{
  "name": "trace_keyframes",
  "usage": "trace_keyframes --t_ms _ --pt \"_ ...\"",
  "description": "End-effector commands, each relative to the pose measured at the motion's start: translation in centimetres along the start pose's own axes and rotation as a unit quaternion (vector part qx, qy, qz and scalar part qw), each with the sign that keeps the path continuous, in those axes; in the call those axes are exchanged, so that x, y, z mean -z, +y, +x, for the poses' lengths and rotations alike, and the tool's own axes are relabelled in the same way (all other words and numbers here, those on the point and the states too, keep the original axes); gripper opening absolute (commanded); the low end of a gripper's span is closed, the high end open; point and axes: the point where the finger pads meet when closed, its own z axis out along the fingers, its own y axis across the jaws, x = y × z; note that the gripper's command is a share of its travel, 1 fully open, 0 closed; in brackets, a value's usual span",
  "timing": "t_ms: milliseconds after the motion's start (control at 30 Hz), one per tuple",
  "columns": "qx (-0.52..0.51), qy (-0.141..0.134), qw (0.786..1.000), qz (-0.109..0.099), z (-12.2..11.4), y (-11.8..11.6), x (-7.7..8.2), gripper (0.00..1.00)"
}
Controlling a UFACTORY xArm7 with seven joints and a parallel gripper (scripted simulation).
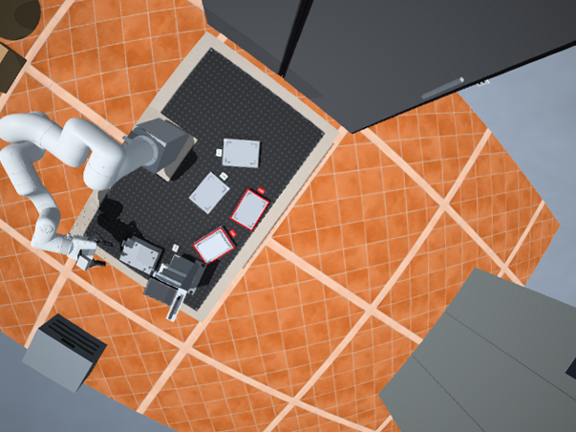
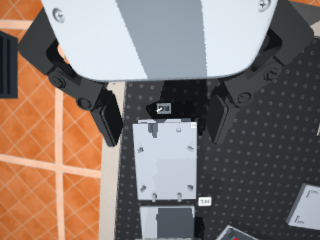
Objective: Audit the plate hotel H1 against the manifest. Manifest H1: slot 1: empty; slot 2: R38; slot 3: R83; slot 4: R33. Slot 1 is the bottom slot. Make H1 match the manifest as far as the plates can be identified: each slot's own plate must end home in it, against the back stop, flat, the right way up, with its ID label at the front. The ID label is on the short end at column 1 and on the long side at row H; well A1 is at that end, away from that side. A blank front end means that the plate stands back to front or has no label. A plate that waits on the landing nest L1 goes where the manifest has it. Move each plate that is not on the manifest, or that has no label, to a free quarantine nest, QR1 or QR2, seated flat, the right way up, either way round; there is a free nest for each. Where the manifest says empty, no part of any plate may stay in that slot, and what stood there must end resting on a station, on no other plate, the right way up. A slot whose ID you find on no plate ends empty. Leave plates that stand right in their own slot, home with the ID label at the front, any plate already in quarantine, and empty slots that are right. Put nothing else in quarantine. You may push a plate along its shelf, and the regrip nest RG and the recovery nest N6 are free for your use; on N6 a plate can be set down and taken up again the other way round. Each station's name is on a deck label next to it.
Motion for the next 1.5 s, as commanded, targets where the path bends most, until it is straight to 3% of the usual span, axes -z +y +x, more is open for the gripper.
trace_keyframes --t_ms 0,467,533,1033,1467 --pt "0.002 0.031 1.0 0.001 0.07 0.09 0.11 1.0" --pt "0.002 0.147 0.989 0.002 0.08 0.08 0.11 1.0" --pt "0.002 0.147 0.989 0.002 0.08 0.08 0.11 1.0" --pt "0.001 0.269 0.963 0.002 0.09 0.07 0.13 1.0" --pt "0.001 0.279 0.96 0.002 0.09 0.07 0.13 1.0"
